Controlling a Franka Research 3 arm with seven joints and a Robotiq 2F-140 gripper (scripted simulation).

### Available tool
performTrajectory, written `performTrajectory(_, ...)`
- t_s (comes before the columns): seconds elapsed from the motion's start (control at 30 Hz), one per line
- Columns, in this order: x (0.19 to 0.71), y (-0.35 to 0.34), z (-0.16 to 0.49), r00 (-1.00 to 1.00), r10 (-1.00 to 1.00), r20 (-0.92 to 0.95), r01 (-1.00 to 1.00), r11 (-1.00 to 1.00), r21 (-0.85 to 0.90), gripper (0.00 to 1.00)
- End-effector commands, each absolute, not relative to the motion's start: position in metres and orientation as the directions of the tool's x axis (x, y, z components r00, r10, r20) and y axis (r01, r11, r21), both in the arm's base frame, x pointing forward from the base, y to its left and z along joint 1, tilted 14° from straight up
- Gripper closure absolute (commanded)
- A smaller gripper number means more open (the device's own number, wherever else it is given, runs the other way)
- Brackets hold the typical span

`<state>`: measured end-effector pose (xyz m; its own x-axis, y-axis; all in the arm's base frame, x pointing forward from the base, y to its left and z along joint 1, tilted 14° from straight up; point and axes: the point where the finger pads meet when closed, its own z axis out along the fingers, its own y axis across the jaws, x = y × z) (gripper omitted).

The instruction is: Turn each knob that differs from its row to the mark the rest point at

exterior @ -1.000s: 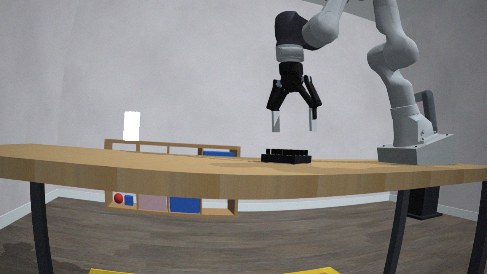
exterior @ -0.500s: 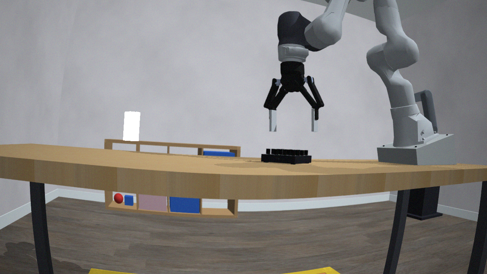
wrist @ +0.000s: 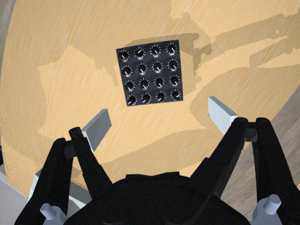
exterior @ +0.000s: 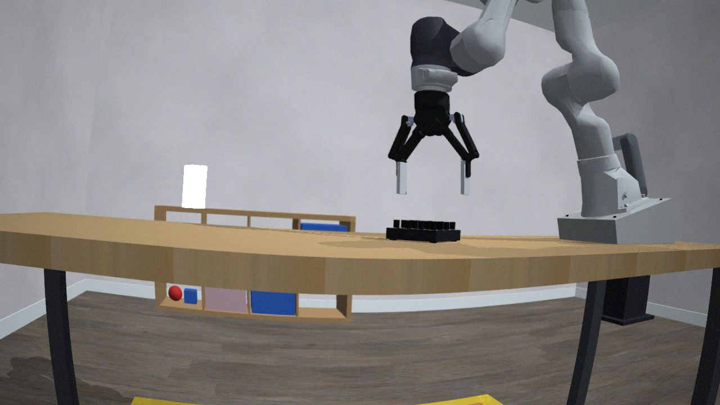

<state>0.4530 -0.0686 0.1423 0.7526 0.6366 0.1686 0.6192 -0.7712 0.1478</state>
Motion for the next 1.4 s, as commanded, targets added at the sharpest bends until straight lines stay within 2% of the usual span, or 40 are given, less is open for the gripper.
performTrajectory(0.0, 0.4542, -0.0685, 0.1436, 0.738, 0.653, 0.170, 0.634, -0.758, 0.155, 0.00)
performTrajectory(1.37, 0.4551, -0.0667, 0.1441, 0.680, 0.714, 0.168, 0.690, -0.700, 0.184, 0.00)
